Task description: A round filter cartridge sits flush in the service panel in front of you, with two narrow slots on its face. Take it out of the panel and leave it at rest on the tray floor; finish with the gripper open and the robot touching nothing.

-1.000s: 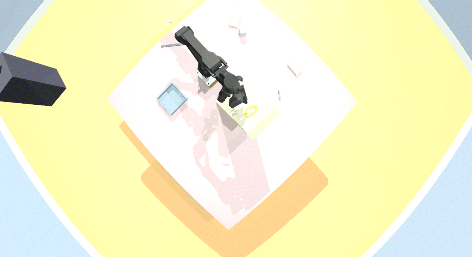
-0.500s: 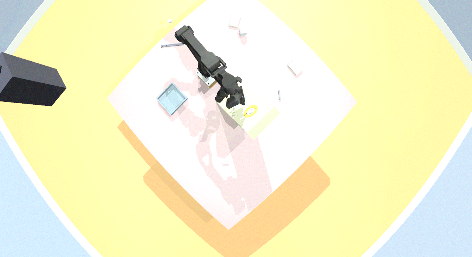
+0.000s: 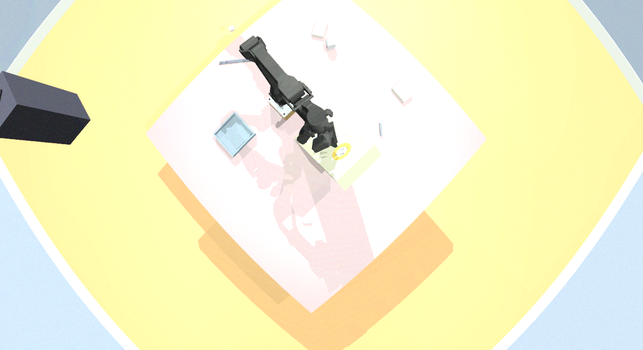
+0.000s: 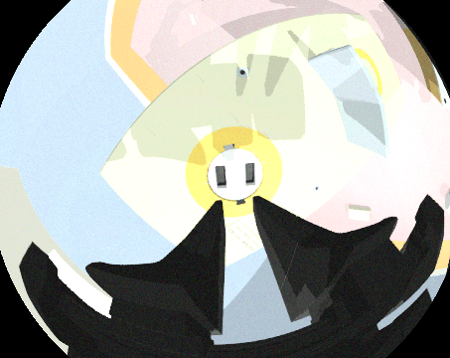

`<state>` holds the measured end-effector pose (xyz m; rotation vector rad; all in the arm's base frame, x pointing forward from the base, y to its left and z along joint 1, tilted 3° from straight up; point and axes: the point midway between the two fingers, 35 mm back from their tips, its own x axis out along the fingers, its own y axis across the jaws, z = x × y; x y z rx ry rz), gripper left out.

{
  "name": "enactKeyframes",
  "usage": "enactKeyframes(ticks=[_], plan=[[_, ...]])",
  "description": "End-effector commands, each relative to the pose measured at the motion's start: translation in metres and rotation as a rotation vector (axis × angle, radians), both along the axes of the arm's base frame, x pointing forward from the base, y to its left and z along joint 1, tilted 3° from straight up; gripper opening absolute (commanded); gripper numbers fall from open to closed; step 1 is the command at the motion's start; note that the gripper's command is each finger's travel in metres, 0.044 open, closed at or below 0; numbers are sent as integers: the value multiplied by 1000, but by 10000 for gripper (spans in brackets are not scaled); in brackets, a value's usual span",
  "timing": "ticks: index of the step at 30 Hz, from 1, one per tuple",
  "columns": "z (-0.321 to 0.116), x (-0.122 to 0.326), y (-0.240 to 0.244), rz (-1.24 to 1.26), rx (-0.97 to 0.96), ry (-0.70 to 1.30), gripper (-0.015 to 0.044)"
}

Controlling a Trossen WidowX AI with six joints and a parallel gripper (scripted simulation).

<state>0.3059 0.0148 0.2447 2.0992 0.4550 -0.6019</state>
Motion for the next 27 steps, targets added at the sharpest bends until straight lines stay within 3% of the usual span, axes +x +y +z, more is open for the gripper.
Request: enactKeyframes(ticks=[1,27], plan=[[-7,6,0,-7,3,9,88],[-22,24,2,-7,3,7,88]])
